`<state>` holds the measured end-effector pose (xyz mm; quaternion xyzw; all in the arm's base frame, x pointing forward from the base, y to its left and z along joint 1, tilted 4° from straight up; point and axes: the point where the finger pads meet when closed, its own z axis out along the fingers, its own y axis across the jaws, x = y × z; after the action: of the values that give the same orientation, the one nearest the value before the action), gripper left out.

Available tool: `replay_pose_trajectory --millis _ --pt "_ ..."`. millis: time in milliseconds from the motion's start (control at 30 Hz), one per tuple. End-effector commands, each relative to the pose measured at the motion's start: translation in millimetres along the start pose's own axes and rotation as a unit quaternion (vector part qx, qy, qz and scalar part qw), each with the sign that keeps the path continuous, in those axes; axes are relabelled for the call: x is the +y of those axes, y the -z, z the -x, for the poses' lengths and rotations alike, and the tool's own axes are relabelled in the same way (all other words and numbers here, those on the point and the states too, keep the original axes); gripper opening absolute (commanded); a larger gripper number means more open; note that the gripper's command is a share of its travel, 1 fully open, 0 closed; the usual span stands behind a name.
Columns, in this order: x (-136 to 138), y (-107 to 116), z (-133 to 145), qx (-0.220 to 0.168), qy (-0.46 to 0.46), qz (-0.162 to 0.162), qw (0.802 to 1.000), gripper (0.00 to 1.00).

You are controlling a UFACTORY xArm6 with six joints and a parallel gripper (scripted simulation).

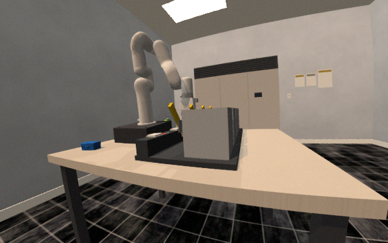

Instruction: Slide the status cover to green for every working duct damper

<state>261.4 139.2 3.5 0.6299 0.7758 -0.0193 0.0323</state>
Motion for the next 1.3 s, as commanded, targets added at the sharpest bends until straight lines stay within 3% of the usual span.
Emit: replay_pose_trajectory --millis 0,233,967,1267 --pt "1 12 0 0.001 0.000 0.001 1.000 0.00" --pt "1 28 0 0.001 0.000 0.001 1.000 0.00" --pt "1 31 0 0.001 0.000 0.001 1.000 0.00" --pt "1 52 0 0.001 0.000 0.001 1.000 0.00"
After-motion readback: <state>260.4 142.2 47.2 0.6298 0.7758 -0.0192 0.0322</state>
